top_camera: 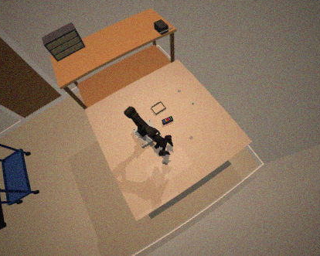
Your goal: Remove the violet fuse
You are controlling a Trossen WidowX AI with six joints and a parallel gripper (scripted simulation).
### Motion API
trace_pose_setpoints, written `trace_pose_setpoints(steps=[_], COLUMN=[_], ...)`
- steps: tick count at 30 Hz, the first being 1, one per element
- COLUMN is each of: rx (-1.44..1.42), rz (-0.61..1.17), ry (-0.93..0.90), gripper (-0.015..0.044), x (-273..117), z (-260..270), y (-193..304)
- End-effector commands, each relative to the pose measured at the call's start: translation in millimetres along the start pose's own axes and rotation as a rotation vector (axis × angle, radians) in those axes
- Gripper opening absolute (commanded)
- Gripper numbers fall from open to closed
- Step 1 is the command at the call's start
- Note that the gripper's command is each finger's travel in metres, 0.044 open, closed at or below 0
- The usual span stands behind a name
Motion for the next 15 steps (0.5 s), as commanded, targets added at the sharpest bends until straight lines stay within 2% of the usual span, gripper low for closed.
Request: trace_pose_setpoints(steps=[1, 3, 12, 15], rx=[-0.019, -0.174, -1.251, -1.612], rz=[-0.002, -0.019, -0.029, 0.007], ry=[0.004, 0.038, 0.301, 0.392], gripper=[0.0374, 0.0321, 0.0085, 0.0069], x=[0, 4, 14, 13], z=[-2, -15, -102, -128], y=[0, 1, -6, -13])
Point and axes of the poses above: the point midway between the two fingers, 35 mm back from their tips, its own x axis out along the fingers, its own z axis across the jaws, y = z × x, the point moved 2 cm from there along -x, back along the fingers, and after that the axes turned 12 degrees about x, right-handed, at the moved point
